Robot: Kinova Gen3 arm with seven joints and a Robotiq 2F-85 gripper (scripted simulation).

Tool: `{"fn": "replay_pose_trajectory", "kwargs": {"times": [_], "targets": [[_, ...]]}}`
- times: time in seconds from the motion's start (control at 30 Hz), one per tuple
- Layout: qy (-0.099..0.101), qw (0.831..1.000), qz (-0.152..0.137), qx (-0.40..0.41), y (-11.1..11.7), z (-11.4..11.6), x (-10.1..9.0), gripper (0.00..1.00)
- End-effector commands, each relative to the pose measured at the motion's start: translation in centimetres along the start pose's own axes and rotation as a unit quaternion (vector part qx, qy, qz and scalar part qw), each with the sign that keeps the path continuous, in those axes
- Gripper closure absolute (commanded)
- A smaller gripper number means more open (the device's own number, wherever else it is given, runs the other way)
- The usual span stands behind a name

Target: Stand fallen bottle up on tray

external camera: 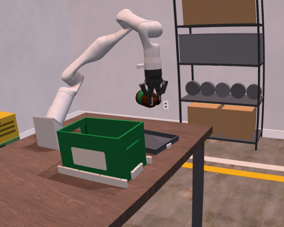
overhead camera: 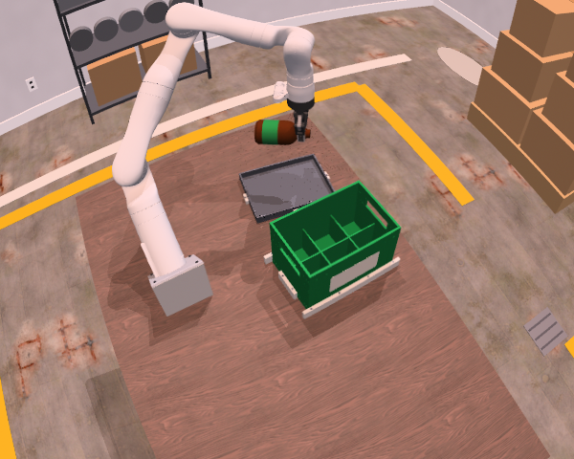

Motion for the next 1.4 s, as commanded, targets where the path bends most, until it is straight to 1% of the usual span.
{"fn": "replay_pose_trajectory", "kwargs": {"times": [0.0, 0.27, 0.53, 0.6, 1.03, 1.37], "targets": [[-0.002, 1.000, 0.002, 0.004, 0.27, 0.08, -0.02, 1.00], [-0.001, 1.000, -0.010, 0.004, 0.32, 0.13, 0.04, 1.00], [0.001, 0.999, -0.035, 0.004, 0.42, 0.19, 0.10, 1.00], [0.001, 0.999, -0.035, 0.004, 0.42, 0.19, 0.10, 1.00], [0.004, 0.997, -0.075, 0.004, 0.62, 0.13, 0.07, 1.00], [0.005, 0.997, -0.083, 0.004, 0.66, 0.11, 0.03, 1.00]]}}
Point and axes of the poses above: the point where the finger pads meet when closed, its own x axis out along the fingers, its own z axis across the jaws, y = z × x, the point moved 2 cm from there along -x, back along the fingers, and after that the axes turned 5 degrees about -x, right-handed, at the moved point
